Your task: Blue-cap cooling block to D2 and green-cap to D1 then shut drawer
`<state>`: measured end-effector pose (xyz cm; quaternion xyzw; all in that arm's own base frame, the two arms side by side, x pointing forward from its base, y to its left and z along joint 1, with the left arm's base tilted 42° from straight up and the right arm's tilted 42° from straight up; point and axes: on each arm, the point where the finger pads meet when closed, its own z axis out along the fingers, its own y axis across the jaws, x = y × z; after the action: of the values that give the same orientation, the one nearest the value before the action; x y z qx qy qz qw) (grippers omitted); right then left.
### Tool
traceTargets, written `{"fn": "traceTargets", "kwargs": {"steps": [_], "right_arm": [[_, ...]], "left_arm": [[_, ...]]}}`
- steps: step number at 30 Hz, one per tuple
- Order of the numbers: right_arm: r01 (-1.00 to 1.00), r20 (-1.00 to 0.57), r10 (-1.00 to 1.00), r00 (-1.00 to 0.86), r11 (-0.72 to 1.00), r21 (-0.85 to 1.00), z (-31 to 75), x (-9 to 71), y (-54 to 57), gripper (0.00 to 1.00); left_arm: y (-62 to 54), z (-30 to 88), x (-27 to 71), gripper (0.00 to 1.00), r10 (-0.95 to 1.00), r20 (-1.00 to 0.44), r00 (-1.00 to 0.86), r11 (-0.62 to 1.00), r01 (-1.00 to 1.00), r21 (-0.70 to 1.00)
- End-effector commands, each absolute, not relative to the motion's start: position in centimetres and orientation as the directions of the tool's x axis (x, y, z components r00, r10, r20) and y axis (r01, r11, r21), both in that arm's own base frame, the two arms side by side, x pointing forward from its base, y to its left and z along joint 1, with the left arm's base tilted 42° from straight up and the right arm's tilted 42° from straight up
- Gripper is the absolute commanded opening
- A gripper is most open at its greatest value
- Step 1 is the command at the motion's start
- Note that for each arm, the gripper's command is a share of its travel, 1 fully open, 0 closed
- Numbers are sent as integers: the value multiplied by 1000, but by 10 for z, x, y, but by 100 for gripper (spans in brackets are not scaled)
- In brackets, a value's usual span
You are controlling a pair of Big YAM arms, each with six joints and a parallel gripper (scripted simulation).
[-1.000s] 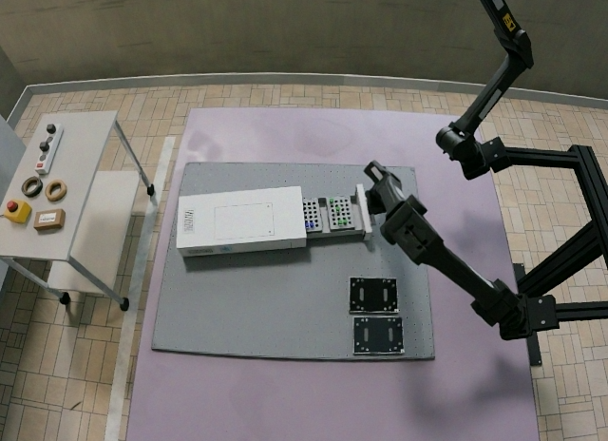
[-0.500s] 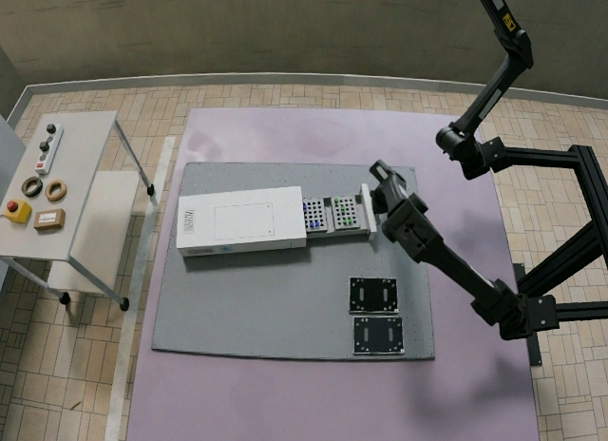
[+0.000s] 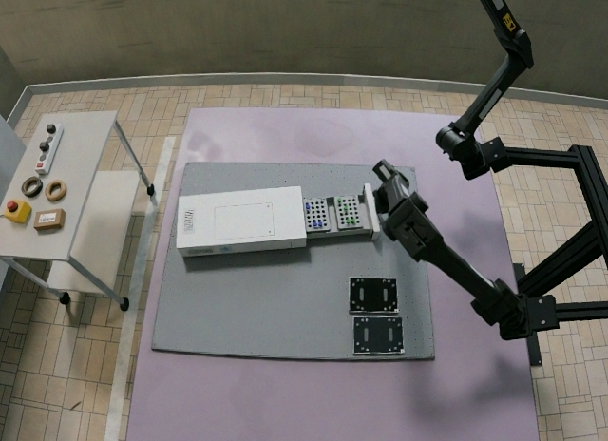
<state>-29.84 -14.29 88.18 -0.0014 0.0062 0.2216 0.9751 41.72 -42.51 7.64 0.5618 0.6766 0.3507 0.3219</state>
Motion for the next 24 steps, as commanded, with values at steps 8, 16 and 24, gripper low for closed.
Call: {"fn": "traceTargets", "kwargs": {"steps": [8,16,24], "right_arm": [[-431,5,431,902,902,-1,883,-309,-148,0],[-431,5,431,902,902,-1,883,-309,-148,0],[-431,5,431,902,902,-1,883,-309,-148,0]], "left_arm": [[-438,70,405,0,989,-51,-139,118,531,839],[-440,70,404,0,988,-57,-141,124,528,840],[-440,70,404,0,988,-58,-141,125,527,841]]}}
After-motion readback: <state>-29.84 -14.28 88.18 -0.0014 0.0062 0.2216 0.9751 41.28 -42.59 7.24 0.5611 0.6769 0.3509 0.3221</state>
